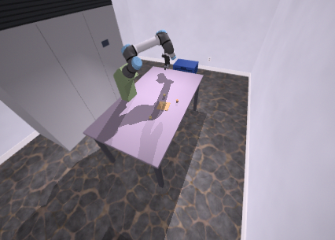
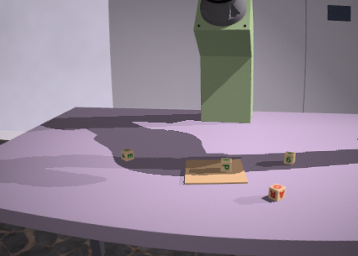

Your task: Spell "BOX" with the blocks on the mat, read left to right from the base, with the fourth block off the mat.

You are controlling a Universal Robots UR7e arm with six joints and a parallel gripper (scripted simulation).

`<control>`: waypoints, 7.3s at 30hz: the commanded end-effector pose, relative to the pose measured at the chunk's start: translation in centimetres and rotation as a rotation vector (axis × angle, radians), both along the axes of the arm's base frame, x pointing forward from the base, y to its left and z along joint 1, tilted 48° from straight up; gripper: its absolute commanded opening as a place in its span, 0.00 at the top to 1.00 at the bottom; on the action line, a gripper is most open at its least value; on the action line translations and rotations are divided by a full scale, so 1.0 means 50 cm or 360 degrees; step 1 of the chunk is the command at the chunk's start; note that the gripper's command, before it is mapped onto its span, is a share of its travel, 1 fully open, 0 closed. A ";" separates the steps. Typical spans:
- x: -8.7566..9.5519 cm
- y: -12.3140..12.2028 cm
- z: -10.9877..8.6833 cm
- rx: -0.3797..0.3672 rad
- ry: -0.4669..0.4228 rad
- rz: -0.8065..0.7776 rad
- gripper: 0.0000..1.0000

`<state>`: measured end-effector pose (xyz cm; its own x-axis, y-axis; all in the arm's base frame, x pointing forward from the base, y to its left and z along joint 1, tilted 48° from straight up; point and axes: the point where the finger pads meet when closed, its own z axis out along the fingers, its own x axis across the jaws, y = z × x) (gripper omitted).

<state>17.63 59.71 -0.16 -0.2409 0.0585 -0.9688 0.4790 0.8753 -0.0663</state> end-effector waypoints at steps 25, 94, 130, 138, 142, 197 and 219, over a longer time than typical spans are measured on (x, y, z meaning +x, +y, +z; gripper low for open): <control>0.035 -0.023 0.016 0.0002 0.0038 -0.0079 0.00; 0.492 -0.888 0.302 0.1059 0.1161 -0.1602 0.00; 0.522 -1.090 0.268 0.1428 0.1120 -0.0929 0.00; 0.536 -1.035 0.233 0.1220 0.1123 -0.0703 0.00; 0.541 -0.986 0.209 0.1052 0.1114 -0.0522 0.00; 0.360 -0.657 0.161 -0.0022 0.0784 0.0609 0.00; 0.350 -0.651 0.163 -0.0047 0.0770 0.0634 0.00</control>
<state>35.16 27.15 7.93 -0.6508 -0.1515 -0.7439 0.0262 0.9748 -0.2214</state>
